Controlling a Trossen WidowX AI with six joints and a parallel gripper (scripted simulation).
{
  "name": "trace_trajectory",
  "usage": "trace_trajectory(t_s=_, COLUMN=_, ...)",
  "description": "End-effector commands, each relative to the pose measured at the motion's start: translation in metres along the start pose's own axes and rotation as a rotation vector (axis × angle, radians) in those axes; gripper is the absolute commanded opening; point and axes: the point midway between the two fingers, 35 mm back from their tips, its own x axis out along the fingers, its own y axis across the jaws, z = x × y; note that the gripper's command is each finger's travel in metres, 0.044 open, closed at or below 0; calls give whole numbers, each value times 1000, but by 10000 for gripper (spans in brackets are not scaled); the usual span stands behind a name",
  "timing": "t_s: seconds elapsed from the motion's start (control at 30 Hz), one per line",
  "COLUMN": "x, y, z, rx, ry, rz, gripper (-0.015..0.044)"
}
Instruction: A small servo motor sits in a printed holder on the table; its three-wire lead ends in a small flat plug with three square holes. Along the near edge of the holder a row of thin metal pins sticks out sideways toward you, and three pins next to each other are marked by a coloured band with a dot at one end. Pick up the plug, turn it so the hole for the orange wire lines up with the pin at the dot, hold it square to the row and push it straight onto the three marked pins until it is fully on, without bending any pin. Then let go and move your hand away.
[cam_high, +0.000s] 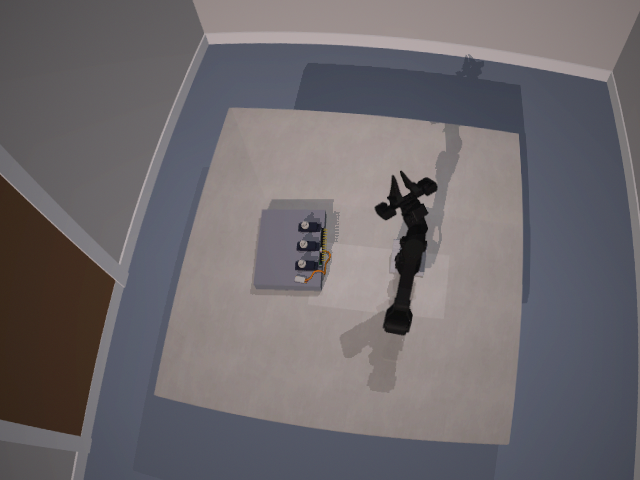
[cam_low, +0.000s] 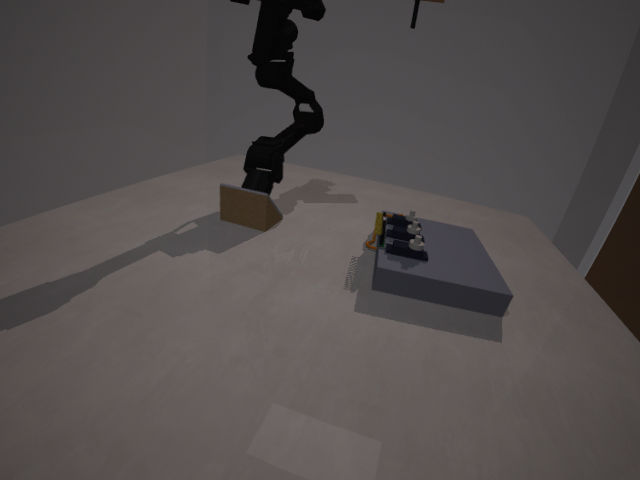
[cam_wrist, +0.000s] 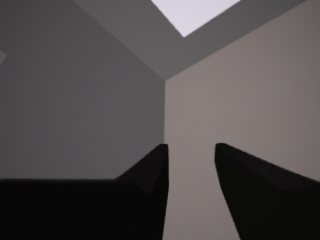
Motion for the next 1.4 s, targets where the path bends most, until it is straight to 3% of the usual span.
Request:
trace_trajectory(t_s=0.0, x=4, y=20, z=-5, rx=-15, ry=13, rz=40, gripper=115)
trace_trajectory(t_s=0.7, x=11, y=124, z=-57, rx=-28, ry=165, rz=261, gripper=115)
trace_trajectory(t_s=1.37, x=-23, y=222, z=-96, rx=-90, ry=300, rz=491, gripper=115)
